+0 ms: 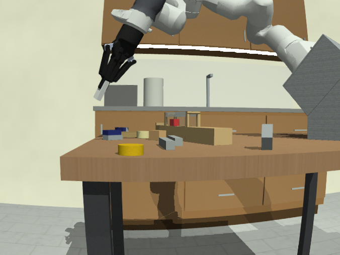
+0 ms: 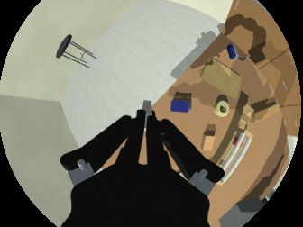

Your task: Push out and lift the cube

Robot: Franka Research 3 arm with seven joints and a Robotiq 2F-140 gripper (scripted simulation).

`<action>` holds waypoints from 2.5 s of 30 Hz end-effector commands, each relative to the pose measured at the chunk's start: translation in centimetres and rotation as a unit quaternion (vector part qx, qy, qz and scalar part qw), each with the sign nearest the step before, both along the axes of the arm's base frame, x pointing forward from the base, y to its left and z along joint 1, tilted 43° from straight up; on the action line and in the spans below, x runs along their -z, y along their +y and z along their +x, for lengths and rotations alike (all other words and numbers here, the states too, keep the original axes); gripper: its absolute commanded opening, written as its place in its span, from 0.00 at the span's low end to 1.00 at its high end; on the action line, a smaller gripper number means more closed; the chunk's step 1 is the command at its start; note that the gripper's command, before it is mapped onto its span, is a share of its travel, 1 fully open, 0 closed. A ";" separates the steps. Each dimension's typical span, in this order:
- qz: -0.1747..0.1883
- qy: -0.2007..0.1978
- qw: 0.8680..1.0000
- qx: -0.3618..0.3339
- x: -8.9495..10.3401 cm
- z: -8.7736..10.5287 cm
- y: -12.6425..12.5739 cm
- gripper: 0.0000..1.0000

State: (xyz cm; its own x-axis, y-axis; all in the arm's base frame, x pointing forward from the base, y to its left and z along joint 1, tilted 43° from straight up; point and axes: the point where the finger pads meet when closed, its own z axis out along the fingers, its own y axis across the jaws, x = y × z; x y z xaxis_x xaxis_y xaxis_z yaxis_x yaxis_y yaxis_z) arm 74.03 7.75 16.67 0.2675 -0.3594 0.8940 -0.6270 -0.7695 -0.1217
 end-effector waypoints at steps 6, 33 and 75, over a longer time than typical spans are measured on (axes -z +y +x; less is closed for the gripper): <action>0.111 -0.029 0.988 0.102 5.2 -2.8 3.3 0.00; 0.235 0.016 0.927 0.291 18.9 -14.7 13.4 0.00; 0.235 0.016 0.927 0.291 18.9 -14.7 13.4 0.00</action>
State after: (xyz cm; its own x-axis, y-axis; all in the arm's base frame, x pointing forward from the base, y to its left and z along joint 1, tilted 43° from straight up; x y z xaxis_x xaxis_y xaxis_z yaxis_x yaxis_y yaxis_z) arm 59.42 21.20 -2.20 -0.0618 -0.7990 0.5982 -0.9273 -0.1757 -0.3306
